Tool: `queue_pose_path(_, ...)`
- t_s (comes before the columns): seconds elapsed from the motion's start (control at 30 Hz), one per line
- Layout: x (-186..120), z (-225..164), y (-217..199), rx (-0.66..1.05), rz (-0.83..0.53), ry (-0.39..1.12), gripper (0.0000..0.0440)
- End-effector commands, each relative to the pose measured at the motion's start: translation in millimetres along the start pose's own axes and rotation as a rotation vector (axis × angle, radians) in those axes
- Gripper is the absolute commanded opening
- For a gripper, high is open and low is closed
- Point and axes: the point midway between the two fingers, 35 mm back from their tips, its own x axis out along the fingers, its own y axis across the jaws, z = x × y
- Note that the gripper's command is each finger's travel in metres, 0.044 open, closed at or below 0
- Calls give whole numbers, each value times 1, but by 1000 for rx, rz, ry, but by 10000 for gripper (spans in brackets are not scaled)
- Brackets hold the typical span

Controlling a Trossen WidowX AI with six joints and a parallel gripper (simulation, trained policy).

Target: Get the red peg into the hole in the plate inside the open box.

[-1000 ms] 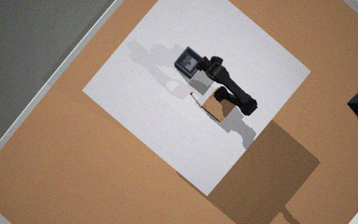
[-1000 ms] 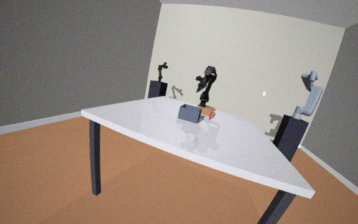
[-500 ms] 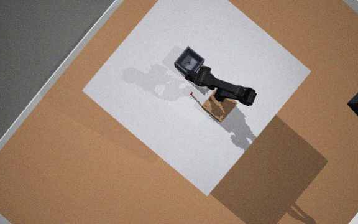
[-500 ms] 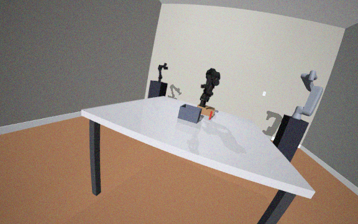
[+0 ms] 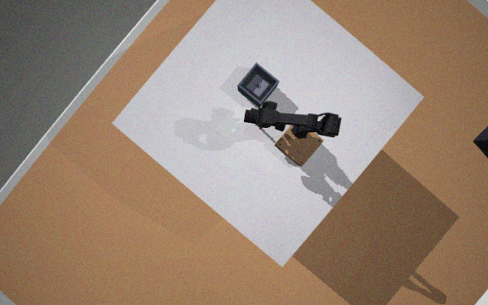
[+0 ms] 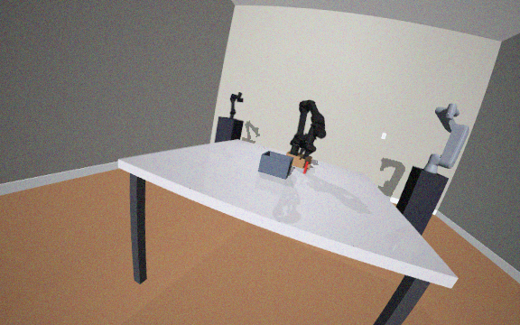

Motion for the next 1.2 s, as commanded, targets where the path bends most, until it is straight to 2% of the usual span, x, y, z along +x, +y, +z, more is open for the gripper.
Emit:
queue_pose_path(0.0, 19, -13, 6, -19, 18, 19, 440)
queue_pose_path(0.33, 59, -34, 21, -37, 105, 60, 440)
queue_pose_path(0.43, 67, -38, 23, -30, 116, 73, 424)
queue_pose_path(0.57, 75, -41, 21, -17, 102, 93, 342)
queue_pose_path(1.0, 73, -45, 22, -38, 50, 183, 3)
queue_pose_path(1.17, 65, -39, 30, -60, 75, 162, 0)
